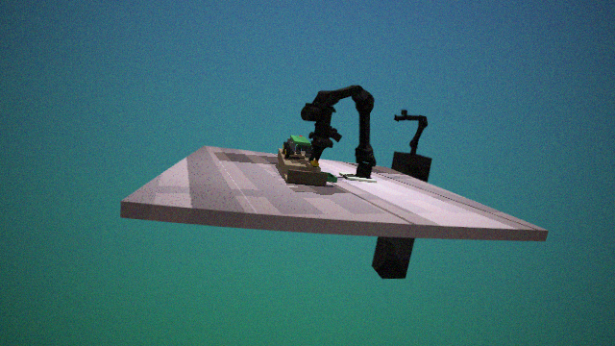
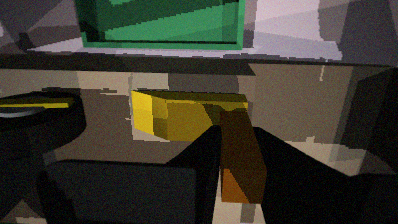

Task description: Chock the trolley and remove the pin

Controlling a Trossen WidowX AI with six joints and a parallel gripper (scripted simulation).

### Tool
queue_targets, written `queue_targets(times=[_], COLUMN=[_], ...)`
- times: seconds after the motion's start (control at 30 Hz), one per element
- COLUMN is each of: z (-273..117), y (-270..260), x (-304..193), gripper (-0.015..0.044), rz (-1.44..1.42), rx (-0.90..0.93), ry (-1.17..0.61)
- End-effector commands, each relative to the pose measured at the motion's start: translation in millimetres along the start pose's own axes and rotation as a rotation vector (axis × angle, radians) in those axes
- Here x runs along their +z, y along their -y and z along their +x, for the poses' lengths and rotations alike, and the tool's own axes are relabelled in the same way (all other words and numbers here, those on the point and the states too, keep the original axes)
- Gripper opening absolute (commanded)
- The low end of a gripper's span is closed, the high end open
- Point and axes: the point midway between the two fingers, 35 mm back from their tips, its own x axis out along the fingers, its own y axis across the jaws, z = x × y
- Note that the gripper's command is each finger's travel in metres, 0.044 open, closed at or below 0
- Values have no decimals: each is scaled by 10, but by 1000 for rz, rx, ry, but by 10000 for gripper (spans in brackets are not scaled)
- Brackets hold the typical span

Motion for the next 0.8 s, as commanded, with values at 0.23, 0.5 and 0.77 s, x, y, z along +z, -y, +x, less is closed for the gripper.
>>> queue_targets(times=[0.23, 0.5, 0.77], z=[-6, -20, -32], y=[-97, -163, -228], x=[-8, -21, -33], gripper=[0, 0, 0], rz=[-3, -3, -3], rx=[7, 8, 8], ry=[2, 2, 2])
